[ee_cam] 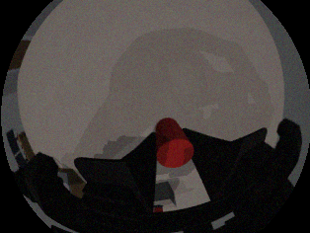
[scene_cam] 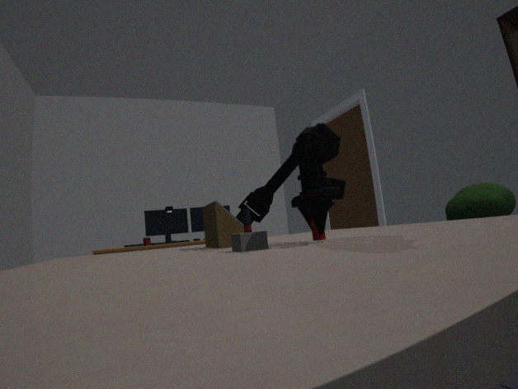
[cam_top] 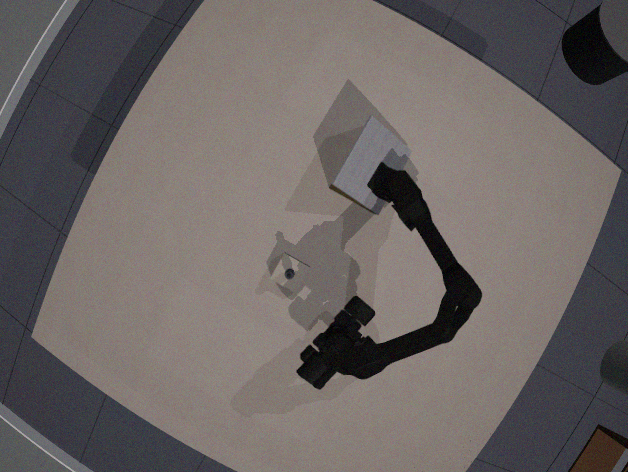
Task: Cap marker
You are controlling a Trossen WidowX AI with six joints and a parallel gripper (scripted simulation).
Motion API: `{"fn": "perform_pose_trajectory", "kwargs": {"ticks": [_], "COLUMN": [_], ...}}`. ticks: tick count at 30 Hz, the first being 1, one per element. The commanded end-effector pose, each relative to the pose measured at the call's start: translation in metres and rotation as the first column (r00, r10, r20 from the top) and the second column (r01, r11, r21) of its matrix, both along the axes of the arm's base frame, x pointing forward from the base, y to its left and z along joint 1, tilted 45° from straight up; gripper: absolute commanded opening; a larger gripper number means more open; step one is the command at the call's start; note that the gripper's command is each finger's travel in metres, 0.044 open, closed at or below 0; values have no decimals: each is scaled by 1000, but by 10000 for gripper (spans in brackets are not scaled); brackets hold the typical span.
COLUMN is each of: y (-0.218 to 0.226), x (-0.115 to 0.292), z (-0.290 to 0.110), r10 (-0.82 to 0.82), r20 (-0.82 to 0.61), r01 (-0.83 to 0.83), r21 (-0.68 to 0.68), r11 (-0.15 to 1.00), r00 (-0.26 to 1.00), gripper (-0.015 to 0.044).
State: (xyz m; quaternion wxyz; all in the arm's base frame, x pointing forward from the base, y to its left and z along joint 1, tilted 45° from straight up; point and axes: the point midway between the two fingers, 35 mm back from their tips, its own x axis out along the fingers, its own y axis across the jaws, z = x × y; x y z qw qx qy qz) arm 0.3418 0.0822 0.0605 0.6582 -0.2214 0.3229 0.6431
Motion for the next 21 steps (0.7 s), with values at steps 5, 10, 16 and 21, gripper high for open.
{"fn": "perform_pose_trajectory", "kwargs": {"ticks": [5, 10, 16, 21], "y": [-15, -25, -36, -41], "x": [3, 3, 2, 2], "z": [14, 23, 34, 36], "r10": [-3, -4, -3, -3], "r20": [6, 6, 5, 5], "r01": [3, 4, 3, 3], "r21": [-2, -2, -2, -4], "r11": [1000, 1000, 1000, 1000], "r00": [1000, 1000, 1000, 1000], "gripper": [0, 0, 0, 0]}}
